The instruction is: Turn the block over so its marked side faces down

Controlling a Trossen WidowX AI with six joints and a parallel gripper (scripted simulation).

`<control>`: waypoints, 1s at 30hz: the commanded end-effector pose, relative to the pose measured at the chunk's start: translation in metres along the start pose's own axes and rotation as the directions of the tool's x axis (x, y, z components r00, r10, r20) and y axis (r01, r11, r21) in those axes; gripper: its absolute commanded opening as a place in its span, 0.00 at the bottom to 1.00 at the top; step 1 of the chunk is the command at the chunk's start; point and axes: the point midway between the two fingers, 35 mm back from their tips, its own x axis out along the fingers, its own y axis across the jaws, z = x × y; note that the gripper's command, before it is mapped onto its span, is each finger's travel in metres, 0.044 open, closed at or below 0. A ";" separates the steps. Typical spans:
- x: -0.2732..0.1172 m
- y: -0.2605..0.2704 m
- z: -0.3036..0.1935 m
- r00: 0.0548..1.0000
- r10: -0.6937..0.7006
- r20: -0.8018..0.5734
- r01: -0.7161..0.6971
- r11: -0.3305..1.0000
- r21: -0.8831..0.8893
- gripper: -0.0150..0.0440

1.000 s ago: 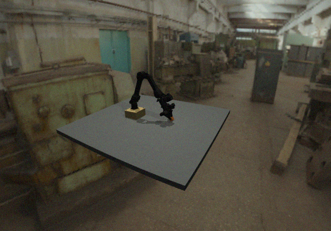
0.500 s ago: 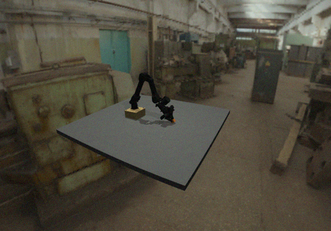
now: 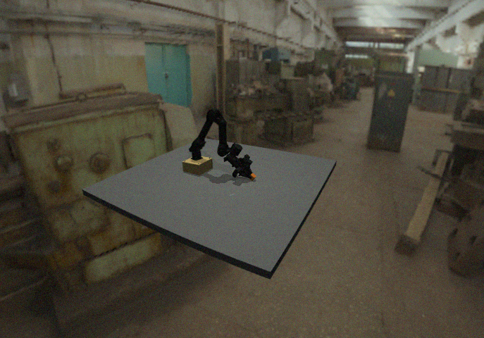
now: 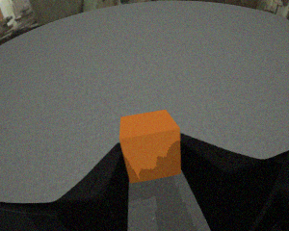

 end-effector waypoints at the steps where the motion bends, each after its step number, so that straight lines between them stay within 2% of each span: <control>1: -0.005 -0.001 -0.002 0.999 -0.005 0.044 0.005 1.000 -0.003 0.25; 20: -0.007 -0.001 0.001 0.998 -0.005 0.069 0.005 1.000 -0.003 0.25; 30: -0.007 -0.001 0.001 0.998 -0.005 0.069 0.005 1.000 -0.003 0.70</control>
